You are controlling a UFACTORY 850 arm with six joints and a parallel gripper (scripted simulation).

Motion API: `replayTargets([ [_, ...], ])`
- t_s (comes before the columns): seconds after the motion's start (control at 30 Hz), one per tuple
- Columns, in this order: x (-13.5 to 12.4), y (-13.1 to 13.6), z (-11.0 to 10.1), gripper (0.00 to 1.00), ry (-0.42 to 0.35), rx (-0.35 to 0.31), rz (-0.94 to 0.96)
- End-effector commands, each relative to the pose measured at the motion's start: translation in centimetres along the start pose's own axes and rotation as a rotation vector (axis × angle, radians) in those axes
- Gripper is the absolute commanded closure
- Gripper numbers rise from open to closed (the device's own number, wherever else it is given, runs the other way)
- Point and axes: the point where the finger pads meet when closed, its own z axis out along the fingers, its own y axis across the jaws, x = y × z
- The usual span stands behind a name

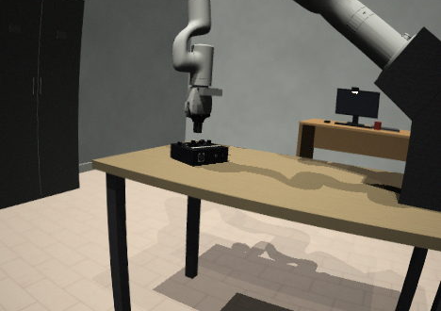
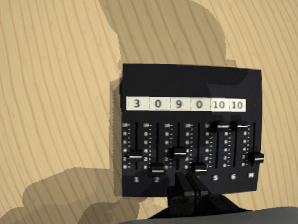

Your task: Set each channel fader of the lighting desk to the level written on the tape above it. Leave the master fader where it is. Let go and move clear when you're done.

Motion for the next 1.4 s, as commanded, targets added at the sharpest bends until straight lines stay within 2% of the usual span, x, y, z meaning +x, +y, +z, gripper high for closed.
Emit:
replayTargets([
  [0.0, -0.1, 0.0, 0.0, 1.00, -0.001, 0.000, 0.000],
  [1.37, -0.1, 0.1, 2.0, 1.00, -0.001, 0.001, 0.000],
])
